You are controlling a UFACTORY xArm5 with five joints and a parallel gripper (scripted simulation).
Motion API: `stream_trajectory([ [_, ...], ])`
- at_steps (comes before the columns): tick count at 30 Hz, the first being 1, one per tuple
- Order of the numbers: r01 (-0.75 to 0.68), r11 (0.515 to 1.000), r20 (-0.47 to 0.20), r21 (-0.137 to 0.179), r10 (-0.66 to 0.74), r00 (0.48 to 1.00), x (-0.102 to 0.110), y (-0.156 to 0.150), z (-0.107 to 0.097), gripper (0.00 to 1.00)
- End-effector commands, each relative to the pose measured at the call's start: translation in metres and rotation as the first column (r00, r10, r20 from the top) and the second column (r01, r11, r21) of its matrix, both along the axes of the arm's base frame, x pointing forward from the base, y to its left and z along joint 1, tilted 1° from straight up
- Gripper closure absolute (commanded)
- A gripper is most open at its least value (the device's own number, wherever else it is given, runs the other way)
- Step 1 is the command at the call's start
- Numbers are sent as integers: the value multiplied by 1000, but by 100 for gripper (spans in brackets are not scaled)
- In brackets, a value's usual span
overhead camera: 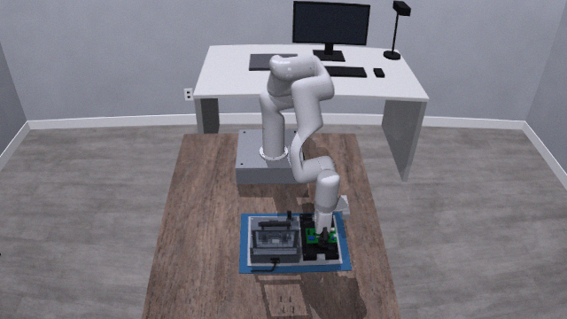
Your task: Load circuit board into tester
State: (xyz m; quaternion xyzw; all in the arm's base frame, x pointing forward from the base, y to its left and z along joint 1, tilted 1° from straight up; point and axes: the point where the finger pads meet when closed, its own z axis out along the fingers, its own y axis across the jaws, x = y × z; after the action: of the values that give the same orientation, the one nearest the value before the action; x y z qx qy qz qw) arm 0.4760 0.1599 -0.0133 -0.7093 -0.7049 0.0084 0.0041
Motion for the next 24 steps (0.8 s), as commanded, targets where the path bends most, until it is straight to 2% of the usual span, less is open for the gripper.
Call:
stream_trajectory([
  [1,0,1000,4,1,0,1000,1,1,12,21],
  [12,0,1000,4,1,0,1000,2,1,36,21],
  [24,0,1000,4,1,0,1000,2,1,40,21],
])
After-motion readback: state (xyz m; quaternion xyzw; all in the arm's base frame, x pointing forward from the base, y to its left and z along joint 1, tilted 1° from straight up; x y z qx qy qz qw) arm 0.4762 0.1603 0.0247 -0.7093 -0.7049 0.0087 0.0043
